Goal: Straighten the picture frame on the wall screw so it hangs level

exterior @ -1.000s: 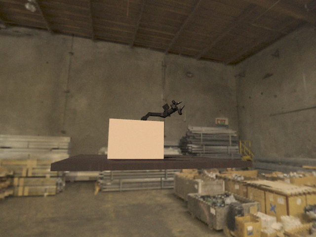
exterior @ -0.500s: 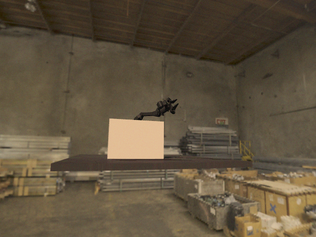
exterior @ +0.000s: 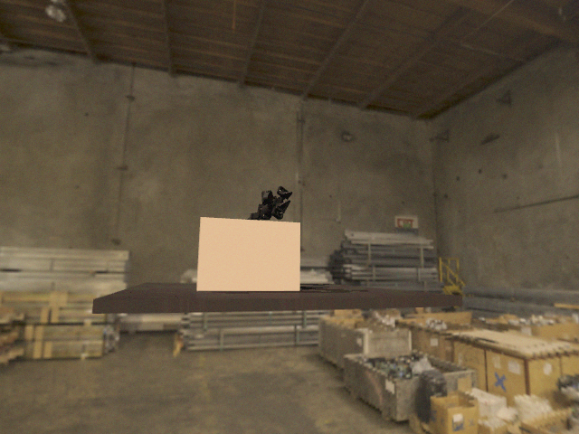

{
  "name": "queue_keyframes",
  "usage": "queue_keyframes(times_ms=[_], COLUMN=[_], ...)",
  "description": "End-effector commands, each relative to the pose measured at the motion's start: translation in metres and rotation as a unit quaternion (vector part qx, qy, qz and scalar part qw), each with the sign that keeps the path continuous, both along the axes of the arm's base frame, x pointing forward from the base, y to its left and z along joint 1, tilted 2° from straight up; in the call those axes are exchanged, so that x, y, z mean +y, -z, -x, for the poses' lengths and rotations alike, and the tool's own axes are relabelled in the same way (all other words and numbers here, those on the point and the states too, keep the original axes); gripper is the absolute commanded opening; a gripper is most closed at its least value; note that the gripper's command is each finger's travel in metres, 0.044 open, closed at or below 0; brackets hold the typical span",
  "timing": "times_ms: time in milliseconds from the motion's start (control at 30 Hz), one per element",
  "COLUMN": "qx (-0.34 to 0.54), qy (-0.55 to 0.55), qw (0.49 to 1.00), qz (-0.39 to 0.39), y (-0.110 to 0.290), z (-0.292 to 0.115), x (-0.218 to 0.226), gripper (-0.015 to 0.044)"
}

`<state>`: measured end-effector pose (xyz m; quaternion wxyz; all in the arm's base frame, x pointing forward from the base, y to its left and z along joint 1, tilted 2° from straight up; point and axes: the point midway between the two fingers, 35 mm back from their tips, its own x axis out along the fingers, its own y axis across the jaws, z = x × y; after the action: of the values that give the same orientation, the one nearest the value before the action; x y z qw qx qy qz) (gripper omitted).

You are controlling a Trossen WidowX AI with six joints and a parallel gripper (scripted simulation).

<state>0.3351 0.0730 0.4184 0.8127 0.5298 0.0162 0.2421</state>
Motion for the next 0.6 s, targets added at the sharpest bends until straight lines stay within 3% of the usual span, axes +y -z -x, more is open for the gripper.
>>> queue_keyframes(times_ms=[0,267,567], qx=[0.022,0.07,0.116], qy=[0.029,0.099,0.173], qw=[0.999,0.992,0.978], qz=[0.018,0.029,0.008], y=[0.025,0.078,0.139], z=[0.009,0.05,0.11], x=[-0.039,-0.115,-0.166], gripper=[0.026,0.026,0.026])
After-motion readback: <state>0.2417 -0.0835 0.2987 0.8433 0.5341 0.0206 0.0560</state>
